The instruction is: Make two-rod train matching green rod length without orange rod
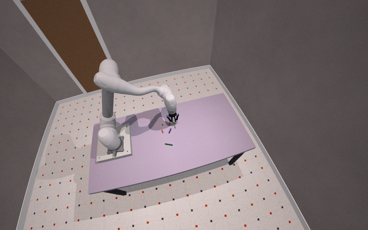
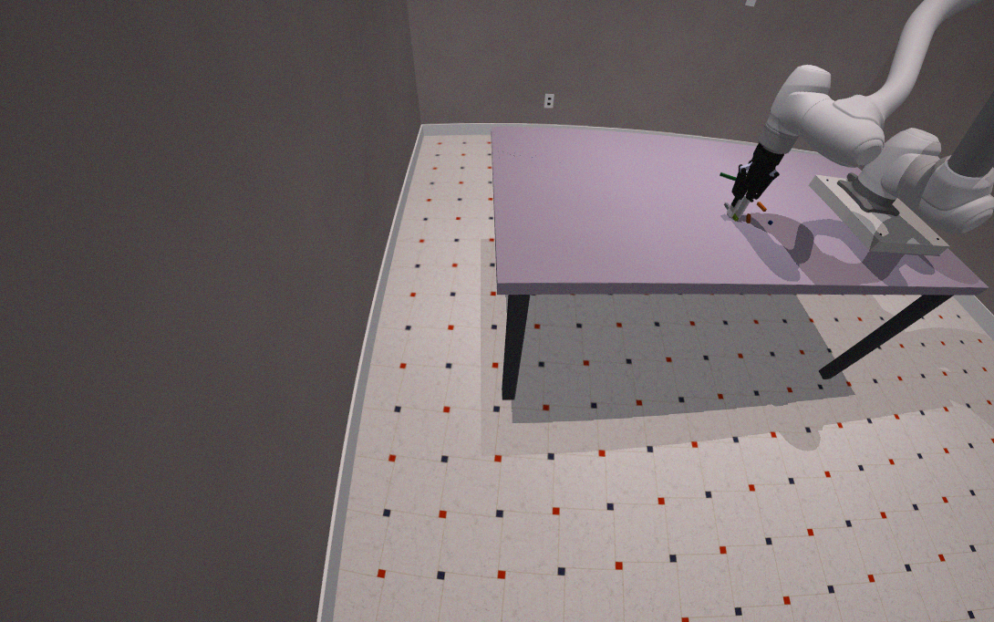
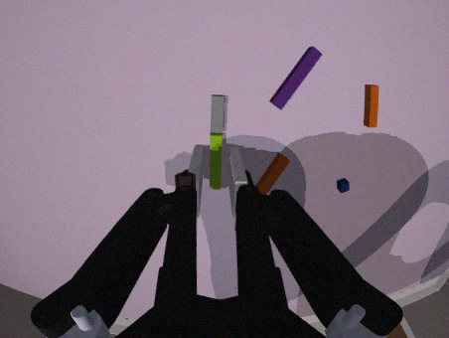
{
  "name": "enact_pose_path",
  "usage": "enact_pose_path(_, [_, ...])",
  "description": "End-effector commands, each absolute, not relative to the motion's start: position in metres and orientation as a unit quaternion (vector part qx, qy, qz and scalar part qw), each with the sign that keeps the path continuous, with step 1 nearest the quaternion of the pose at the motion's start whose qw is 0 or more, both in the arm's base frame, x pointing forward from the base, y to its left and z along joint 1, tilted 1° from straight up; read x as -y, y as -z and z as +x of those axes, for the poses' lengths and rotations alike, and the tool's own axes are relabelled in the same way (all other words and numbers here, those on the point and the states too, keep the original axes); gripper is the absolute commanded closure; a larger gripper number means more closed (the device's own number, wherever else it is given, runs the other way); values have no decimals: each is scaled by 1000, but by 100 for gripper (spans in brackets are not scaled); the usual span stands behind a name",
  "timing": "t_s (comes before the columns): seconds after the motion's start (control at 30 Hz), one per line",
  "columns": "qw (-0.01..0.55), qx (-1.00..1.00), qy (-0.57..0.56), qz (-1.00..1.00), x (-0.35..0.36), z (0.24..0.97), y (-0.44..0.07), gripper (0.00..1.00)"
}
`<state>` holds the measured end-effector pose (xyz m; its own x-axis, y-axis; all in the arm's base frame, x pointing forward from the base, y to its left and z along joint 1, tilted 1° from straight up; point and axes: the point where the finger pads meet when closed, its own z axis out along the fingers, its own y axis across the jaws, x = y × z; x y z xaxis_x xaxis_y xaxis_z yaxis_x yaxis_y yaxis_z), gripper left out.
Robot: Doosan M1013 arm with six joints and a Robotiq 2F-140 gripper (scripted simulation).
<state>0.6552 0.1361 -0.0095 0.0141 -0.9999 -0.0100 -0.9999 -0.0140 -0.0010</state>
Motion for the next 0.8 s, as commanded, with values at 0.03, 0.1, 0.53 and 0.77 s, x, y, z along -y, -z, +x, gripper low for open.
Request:
enact_pose_path(0.03, [4, -702, -3, -712, -136, 655, -2, 85])
enact_pose_path(0.1, [4, -702, -3, -712, -136, 655, -10, 85])
enact_pose_path(0.53, [4, -702, -3, -712, -135, 655, -66, 85])
enact_pose_path(0.77, [4, -702, -3, -712, -135, 655, -77, 85])
